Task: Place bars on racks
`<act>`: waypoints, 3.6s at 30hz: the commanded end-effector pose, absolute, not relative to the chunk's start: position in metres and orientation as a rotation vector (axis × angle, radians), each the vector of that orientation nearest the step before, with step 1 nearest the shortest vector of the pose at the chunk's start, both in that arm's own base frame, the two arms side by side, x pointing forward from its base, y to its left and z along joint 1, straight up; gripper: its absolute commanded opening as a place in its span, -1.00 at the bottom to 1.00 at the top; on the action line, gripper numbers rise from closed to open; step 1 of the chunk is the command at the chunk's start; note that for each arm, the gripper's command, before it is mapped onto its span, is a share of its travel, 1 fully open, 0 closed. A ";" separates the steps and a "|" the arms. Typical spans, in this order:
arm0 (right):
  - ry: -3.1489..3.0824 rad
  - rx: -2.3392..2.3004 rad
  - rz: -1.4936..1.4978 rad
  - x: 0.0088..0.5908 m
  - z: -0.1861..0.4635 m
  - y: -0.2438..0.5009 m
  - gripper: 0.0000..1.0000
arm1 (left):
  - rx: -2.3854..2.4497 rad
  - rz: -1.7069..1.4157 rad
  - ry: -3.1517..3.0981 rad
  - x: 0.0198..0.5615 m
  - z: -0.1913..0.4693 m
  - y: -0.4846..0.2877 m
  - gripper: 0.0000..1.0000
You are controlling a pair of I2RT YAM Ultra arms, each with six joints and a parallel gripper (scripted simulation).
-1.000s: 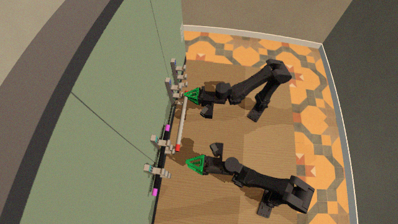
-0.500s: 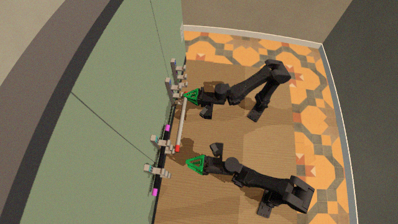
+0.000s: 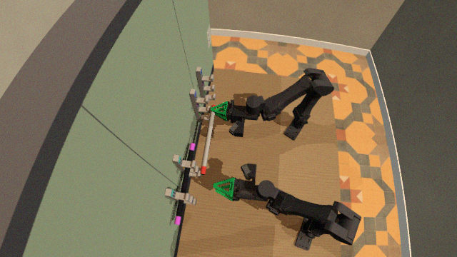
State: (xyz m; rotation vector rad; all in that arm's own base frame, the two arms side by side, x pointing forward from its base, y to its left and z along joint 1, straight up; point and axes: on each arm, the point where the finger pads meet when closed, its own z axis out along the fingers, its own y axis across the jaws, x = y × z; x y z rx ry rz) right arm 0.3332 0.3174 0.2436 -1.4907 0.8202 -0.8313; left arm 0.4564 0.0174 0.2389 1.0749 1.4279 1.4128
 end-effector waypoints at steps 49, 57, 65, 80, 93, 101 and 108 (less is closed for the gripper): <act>0.822 -1.410 -0.822 0.331 0.271 0.310 -1.00 | 1.061 1.416 1.416 0.457 0.240 0.007 1.00; 0.822 -1.410 -0.822 0.330 0.273 0.310 -1.00 | 1.061 1.416 1.416 0.458 0.239 0.002 1.00; 0.822 -1.410 -0.822 0.330 0.274 0.310 -1.00 | 1.061 1.416 1.416 0.460 0.241 -0.004 1.00; 0.822 -1.410 -0.822 0.330 0.276 0.310 -1.00 | 1.061 1.416 1.416 0.462 0.243 -0.015 1.00; 0.822 -1.410 -0.822 0.330 0.279 0.310 -1.00 | 1.061 1.416 1.416 0.463 0.244 -0.023 1.00; 0.822 -1.410 -0.822 0.330 0.280 0.310 -1.00 | 1.061 1.416 1.416 0.465 0.242 -0.029 1.00; 0.822 -1.410 -0.822 0.330 0.281 0.310 -1.00 | 1.061 1.416 1.416 0.465 0.241 -0.033 1.00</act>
